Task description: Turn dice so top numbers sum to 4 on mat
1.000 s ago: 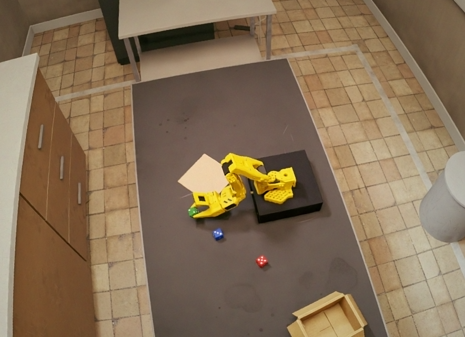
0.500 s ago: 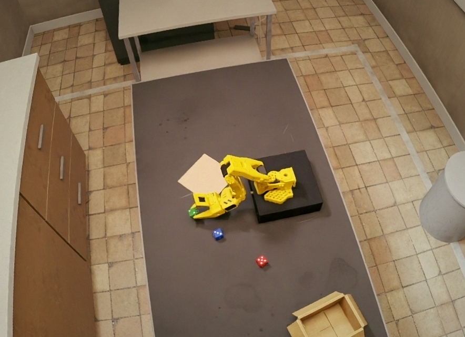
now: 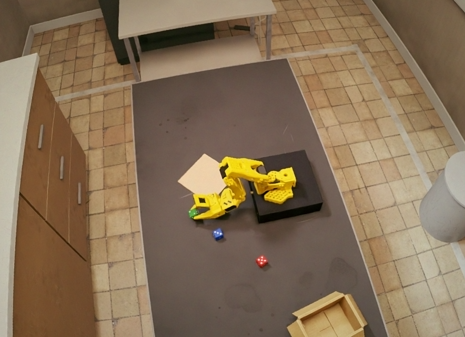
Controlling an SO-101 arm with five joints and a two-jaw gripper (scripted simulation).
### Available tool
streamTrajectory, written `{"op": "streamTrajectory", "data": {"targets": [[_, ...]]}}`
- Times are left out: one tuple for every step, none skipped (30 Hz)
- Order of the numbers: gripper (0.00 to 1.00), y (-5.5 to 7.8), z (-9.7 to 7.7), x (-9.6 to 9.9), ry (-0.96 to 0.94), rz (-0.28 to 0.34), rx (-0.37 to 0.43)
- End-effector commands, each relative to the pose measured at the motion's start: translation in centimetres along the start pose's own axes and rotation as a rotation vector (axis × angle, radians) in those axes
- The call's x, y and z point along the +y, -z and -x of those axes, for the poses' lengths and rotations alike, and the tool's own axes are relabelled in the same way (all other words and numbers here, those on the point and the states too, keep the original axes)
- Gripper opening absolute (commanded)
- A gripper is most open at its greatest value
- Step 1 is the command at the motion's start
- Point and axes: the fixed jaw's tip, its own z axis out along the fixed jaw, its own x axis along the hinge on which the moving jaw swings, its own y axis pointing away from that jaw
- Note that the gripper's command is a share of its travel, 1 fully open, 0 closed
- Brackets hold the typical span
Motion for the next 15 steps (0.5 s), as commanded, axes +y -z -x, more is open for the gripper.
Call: {"op": "streamTrajectory", "data": {"targets": [[0.00, -0.04, -0.07, -0.14, -0.014, -0.005, -0.004], [0.00, -0.05, -0.09, -0.14, -0.014, -0.005, -0.004], [0.00, -0.06, -0.13, -0.14, -0.014, -0.005, -0.004], [0.00, -0.08, -0.18, -0.14, -0.014, -0.005, -0.004], [0.00, -0.10, -0.24, -0.14, -0.014, -0.005, -0.004], [0.00, -0.13, -0.31, -0.14, -0.014, -0.005, -0.004], [0.00, -0.16, -0.38, -0.14, -0.014, -0.005, -0.004], [0.00, -0.18, -0.44, -0.14, -0.014, -0.005, -0.004], [0.00, -0.21, -0.51, -0.14, -0.014, -0.005, -0.004], [0.00, -0.22, -0.56, -0.14, -0.014, -0.005, -0.004], [0.00, -0.24, -0.59, -0.14, -0.014, -0.006, -0.004], [0.00, -0.24, -0.61, -0.14, -0.014, -0.006, -0.004], [0.00, -0.25, -0.62, -0.14, -0.014, -0.006, -0.004], [0.00, -0.25, -0.63, -0.14, -0.014, -0.006, -0.004], [0.00, -0.25, -0.63, -0.14, -0.014, -0.006, -0.004]]}}
